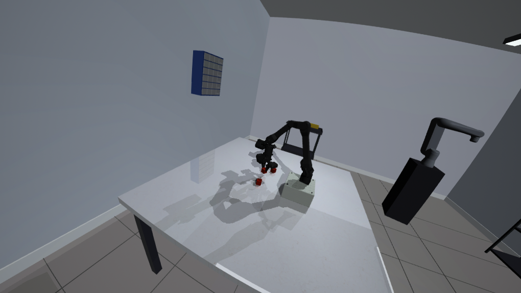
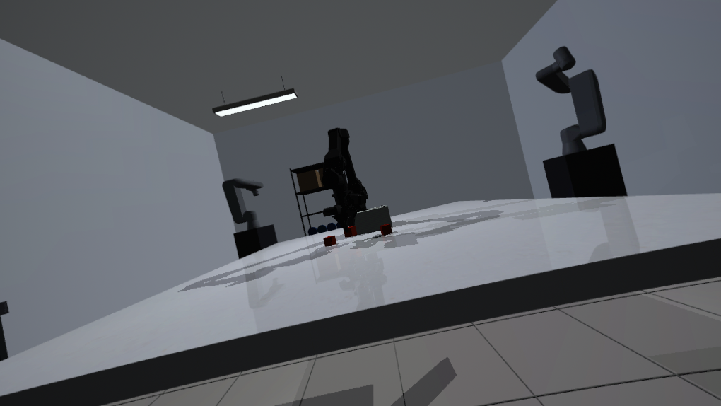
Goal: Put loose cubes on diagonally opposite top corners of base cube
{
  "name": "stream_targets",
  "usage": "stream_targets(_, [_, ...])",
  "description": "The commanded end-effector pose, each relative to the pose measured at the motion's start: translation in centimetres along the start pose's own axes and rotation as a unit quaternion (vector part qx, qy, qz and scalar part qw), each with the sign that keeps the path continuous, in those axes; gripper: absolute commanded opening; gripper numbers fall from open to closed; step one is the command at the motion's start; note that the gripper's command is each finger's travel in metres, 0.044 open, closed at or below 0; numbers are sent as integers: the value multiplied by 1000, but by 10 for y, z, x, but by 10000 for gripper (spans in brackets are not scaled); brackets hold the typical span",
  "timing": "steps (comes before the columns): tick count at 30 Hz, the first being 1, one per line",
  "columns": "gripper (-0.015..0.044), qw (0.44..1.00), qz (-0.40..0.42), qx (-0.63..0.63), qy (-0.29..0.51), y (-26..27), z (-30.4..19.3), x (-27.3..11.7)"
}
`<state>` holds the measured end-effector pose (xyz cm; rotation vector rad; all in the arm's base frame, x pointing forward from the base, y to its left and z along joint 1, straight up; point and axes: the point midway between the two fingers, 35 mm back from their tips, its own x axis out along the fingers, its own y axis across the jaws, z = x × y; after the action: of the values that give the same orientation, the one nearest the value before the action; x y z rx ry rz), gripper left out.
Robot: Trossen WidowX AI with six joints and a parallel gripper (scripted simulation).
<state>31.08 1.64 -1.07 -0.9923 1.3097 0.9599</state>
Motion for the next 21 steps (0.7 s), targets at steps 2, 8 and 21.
stream_targets(2, [105,1000,-1,-2,-3,-3,1,-17])
stream_targets(8, [105,1000,-1,-2,-3,-3,1,-36])
stream_targets(21, [105,1000,-1,-2,-3,0,0,-78])
